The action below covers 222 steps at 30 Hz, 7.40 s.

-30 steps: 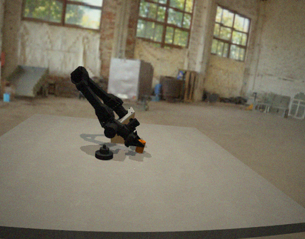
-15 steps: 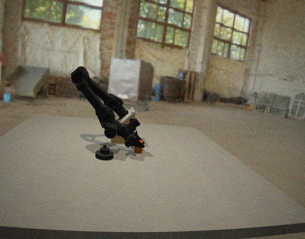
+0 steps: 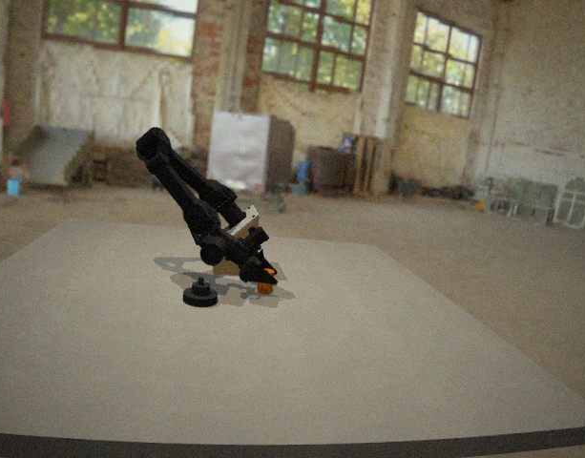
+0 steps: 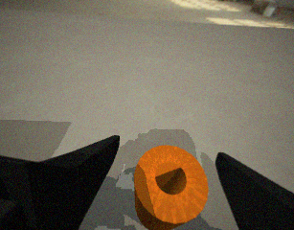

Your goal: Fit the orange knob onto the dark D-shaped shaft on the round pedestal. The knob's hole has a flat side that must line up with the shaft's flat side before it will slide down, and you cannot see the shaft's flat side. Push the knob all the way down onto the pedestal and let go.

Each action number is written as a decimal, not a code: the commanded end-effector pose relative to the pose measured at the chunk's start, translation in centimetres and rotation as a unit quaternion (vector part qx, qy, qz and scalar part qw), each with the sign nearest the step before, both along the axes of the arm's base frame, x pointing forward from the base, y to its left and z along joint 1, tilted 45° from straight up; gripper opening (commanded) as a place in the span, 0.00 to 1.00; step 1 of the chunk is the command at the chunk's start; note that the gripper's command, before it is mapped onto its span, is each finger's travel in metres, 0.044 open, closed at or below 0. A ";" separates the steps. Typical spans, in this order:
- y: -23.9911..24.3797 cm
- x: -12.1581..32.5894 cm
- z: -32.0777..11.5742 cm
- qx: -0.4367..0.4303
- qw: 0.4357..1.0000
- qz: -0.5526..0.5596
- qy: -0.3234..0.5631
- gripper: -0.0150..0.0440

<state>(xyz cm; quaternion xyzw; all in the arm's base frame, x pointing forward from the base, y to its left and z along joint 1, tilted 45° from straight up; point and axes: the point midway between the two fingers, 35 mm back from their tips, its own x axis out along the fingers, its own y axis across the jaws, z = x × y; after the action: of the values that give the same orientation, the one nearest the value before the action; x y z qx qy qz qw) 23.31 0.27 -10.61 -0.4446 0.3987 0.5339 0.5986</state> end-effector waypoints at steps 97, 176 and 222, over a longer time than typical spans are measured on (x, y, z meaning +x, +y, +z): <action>2.9 0.2 2.3 -0.338 0.680 -0.635 -0.137 1.00; 10.4 0.4 7.7 -0.337 0.680 -0.637 -0.135 0.25; 1.9 7.5 12.9 -0.324 0.688 -0.637 -0.127 0.25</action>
<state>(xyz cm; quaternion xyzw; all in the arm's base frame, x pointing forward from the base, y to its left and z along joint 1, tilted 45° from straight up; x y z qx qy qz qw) 30.31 2.73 1.75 -0.3126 0.6578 -0.1985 0.6559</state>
